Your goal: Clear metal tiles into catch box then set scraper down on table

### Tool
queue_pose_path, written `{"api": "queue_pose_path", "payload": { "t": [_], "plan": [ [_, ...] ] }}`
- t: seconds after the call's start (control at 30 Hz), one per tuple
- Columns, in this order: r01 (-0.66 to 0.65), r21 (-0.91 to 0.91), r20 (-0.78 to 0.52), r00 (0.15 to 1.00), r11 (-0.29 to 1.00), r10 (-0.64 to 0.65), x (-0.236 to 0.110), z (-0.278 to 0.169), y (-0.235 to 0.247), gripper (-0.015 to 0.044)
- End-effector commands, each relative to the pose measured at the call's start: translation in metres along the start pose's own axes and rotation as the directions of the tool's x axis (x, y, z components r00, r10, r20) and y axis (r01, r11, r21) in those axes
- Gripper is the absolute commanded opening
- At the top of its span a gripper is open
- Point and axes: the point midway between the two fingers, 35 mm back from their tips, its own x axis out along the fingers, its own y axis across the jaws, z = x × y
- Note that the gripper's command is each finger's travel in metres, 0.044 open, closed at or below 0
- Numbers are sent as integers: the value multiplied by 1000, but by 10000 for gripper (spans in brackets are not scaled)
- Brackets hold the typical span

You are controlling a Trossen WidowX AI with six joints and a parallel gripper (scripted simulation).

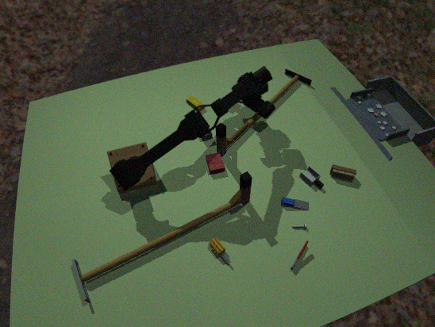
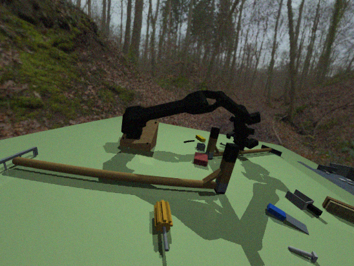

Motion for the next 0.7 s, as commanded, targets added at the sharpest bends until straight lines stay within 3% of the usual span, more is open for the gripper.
{"api": "queue_pose_path", "payload": {
  "t": [0.0,0.67],
  "plan": [
    [4,6,-4,1000,1000,-4,3,-1,-9,0],
    [3,6,17,1000,1000,-3,-39,12,2,0]
  ]
}}
